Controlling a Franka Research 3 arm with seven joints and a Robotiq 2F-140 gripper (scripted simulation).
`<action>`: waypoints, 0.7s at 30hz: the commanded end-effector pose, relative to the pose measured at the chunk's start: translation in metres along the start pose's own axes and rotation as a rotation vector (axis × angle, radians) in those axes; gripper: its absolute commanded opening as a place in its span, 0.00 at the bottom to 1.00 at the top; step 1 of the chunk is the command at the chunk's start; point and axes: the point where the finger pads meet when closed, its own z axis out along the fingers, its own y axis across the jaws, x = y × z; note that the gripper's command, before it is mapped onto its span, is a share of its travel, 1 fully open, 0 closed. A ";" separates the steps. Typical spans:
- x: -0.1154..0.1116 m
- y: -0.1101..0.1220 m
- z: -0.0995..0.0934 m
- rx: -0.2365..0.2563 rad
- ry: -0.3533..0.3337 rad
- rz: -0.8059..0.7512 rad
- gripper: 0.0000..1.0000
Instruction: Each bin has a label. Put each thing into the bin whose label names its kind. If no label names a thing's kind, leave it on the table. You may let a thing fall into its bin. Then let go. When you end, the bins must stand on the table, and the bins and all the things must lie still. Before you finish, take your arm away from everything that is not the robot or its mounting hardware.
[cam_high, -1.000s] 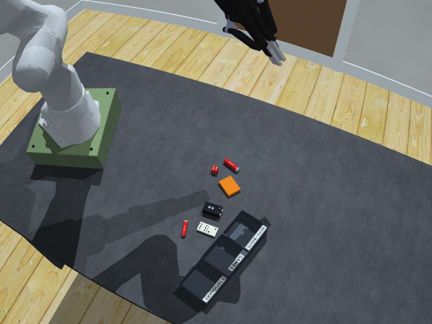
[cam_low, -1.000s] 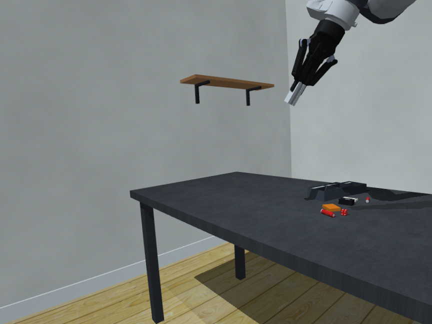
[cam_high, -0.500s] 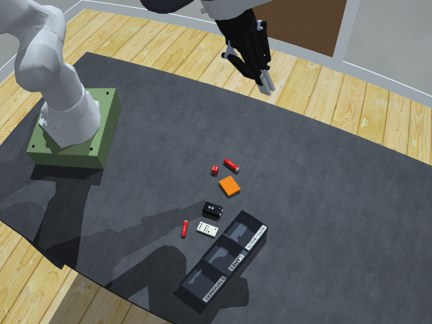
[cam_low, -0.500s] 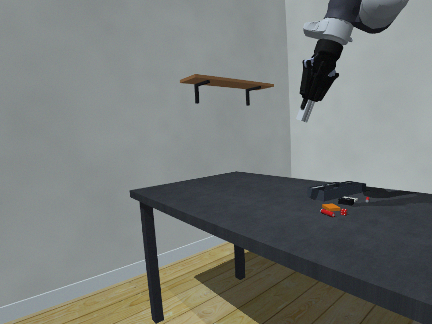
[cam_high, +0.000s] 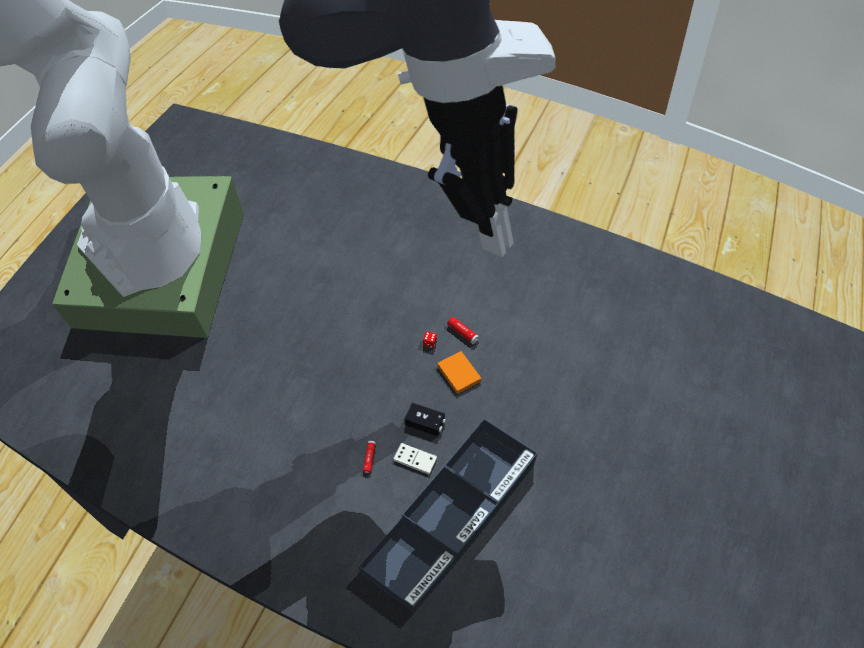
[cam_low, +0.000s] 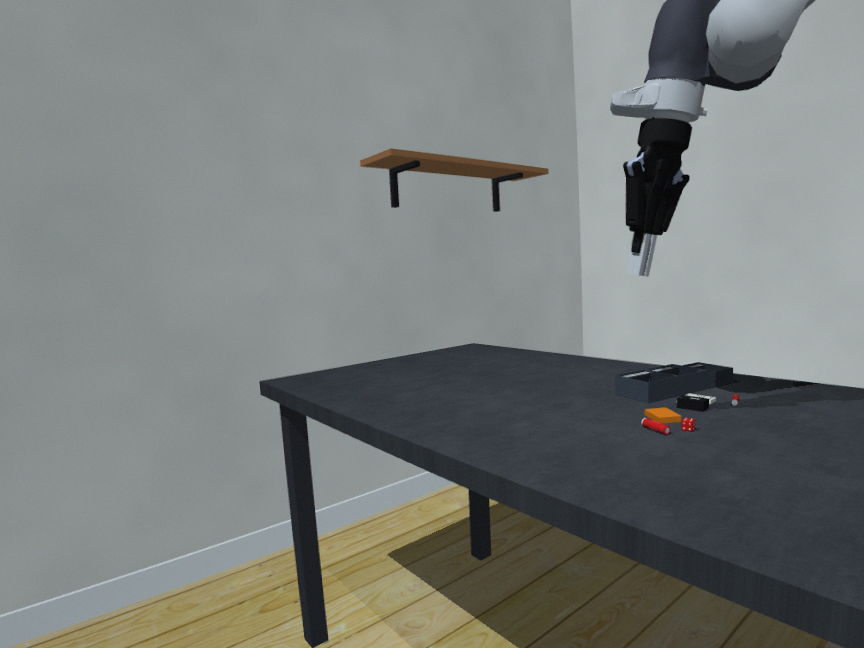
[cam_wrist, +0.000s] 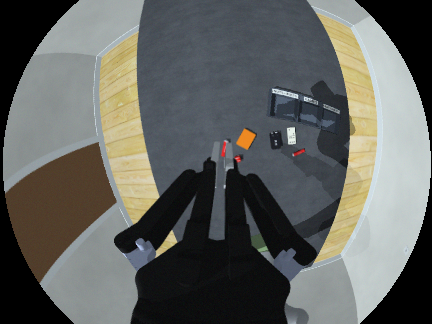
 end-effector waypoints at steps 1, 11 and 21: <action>-0.011 0.026 0.013 -0.042 -0.077 -0.130 0.05; -0.025 0.077 0.035 -0.099 -0.183 -0.206 0.05; -0.027 0.085 0.038 -0.100 -0.186 -0.211 0.05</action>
